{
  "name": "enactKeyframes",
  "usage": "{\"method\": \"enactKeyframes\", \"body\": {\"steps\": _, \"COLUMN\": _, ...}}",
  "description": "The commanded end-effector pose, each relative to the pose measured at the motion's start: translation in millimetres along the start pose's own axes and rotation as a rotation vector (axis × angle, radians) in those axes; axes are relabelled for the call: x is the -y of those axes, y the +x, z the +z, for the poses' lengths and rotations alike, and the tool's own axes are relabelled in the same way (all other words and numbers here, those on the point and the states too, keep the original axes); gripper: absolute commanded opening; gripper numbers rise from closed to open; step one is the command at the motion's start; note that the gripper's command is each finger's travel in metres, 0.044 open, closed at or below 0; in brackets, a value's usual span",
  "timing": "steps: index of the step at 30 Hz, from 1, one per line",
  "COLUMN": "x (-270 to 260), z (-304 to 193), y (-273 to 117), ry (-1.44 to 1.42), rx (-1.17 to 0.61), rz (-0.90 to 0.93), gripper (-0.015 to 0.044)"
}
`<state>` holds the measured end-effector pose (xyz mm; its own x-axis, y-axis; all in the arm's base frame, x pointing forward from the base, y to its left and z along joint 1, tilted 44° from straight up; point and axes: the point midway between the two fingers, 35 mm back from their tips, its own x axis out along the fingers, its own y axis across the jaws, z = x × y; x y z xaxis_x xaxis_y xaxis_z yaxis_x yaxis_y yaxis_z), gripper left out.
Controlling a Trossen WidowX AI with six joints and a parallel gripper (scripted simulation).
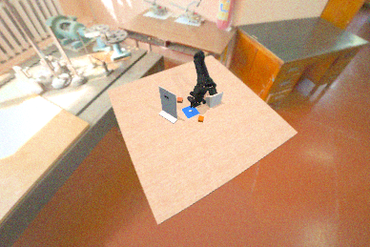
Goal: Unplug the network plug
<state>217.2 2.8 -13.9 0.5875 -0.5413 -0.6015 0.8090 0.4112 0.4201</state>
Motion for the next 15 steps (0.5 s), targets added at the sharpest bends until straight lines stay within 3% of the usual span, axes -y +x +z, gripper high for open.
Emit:
{"method": "enactKeyframes", "body": {"steps": 1, "x": -2.8, "z": -0.5, "y": -2.9, "ry": 0.003, "rx": 0.002, "rz": 0.002, "gripper": 0.0156}}
{"method": "enactKeyframes", "body": {"steps": 15, "x": -9.7, "z": -2.0, "y": -13.2, "ry": 0.003, "rx": 0.0, "rz": 0.0, "gripper": 0.0156}}
